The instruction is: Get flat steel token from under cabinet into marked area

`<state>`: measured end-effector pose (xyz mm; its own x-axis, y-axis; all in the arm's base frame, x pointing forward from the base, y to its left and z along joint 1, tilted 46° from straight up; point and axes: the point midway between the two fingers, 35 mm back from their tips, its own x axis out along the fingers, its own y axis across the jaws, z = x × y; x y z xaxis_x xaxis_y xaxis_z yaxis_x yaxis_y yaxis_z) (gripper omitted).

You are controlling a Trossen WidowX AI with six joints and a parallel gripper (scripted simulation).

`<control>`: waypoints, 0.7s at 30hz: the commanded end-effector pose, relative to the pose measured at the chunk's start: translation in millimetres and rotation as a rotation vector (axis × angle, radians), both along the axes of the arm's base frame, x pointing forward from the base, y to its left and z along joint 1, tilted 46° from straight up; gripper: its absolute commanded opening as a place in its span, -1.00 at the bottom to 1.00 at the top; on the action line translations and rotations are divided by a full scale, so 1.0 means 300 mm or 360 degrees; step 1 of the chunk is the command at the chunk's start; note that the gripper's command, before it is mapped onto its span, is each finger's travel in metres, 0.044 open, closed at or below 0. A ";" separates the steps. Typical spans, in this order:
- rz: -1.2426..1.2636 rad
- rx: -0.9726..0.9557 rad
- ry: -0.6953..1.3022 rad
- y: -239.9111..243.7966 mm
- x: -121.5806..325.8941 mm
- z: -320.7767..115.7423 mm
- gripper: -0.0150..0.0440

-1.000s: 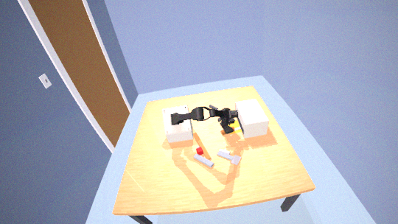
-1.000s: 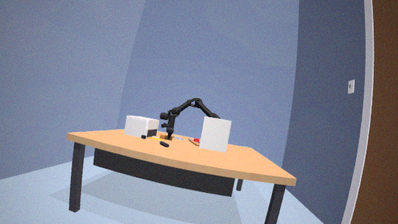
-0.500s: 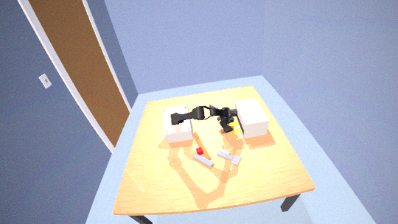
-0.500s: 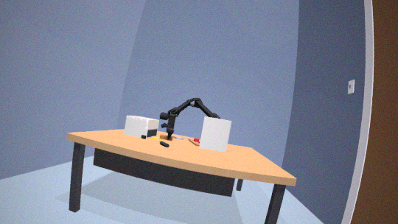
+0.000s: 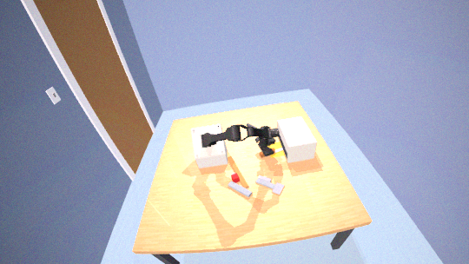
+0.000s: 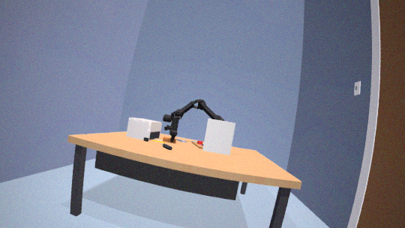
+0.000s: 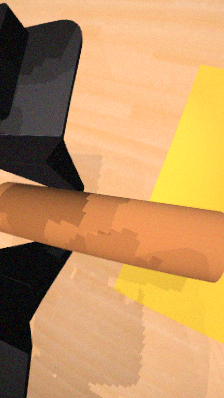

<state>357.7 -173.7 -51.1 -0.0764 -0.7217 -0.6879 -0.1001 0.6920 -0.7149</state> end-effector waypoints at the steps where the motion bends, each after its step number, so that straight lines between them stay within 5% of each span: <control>1: 0.0001 0.0012 0.0010 0.001 -0.021 -0.005 -0.49; 21: 0.0001 0.0012 0.0012 -0.004 -0.085 0.008 -0.49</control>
<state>337.9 -174.7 -48.1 -0.0771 -0.7183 -0.6914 -0.0995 0.6956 -0.7115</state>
